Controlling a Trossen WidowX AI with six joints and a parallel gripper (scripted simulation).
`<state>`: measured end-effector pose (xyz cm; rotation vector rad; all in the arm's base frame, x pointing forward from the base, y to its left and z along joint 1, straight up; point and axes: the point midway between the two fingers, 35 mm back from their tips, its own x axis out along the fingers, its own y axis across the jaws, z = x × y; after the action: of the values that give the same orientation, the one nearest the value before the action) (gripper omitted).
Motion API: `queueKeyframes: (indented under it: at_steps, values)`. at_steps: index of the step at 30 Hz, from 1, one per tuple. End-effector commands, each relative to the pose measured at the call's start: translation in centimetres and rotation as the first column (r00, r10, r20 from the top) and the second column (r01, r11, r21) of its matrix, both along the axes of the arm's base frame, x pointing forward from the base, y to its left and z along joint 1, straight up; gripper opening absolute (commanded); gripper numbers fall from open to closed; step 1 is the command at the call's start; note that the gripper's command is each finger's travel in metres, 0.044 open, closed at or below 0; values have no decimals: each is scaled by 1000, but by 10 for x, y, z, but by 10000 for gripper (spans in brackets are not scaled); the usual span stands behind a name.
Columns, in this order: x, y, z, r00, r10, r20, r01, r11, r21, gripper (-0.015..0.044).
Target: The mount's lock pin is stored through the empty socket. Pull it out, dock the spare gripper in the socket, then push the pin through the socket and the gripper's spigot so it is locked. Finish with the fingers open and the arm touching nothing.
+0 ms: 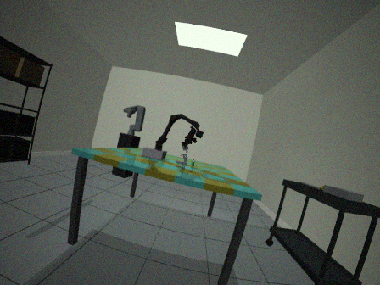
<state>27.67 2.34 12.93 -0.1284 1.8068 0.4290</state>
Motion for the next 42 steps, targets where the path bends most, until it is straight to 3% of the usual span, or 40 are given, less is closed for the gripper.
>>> queueKeyframes:
  at_steps: [1,14,42]
  values:
    - [-6,3,5,999,-44,-4,44,998,-51,0]
    - [-27,12,15,979,-205,18,204,951,-234,0]
    - [-11,14,-15,975,-217,-48,198,947,-254,0]
